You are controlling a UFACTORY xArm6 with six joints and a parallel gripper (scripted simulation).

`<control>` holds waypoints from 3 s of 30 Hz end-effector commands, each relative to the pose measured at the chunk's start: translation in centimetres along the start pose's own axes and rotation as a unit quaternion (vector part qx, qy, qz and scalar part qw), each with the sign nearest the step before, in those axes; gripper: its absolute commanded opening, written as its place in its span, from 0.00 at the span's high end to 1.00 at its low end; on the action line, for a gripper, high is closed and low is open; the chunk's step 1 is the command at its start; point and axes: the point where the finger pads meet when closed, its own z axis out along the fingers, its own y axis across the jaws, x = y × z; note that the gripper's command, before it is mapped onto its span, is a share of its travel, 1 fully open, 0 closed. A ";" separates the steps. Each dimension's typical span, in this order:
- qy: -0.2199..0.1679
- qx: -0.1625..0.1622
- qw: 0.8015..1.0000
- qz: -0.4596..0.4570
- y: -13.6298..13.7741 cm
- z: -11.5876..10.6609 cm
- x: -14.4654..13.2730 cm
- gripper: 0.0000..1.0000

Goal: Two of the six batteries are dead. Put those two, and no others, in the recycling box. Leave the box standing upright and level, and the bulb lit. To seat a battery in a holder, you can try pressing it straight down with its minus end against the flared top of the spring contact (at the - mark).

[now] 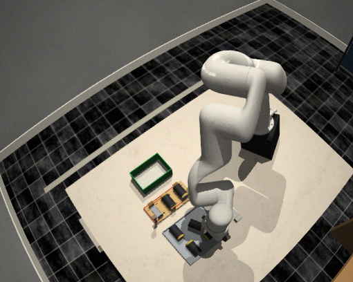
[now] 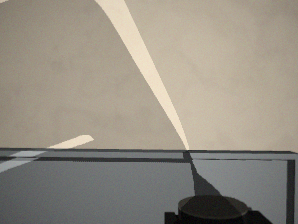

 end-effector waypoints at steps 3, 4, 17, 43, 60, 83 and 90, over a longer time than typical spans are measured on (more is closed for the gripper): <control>-0.002 -0.001 1.000 0.000 0.1 -0.3 -0.1 0.72; -0.002 -0.001 1.000 0.000 0.1 -0.5 -0.1 0.72; -0.002 -0.001 1.000 0.000 0.1 -4.6 -0.1 0.72; -0.002 -0.001 1.000 -0.007 0.0 -12.5 -0.1 0.72; -0.002 -0.001 0.989 -0.145 0.0 -12.5 -0.1 0.72; -0.002 0.000 0.862 -0.507 0.0 -12.5 -0.1 0.72; -0.002 0.000 0.804 -0.594 0.0 -12.5 -0.1 0.72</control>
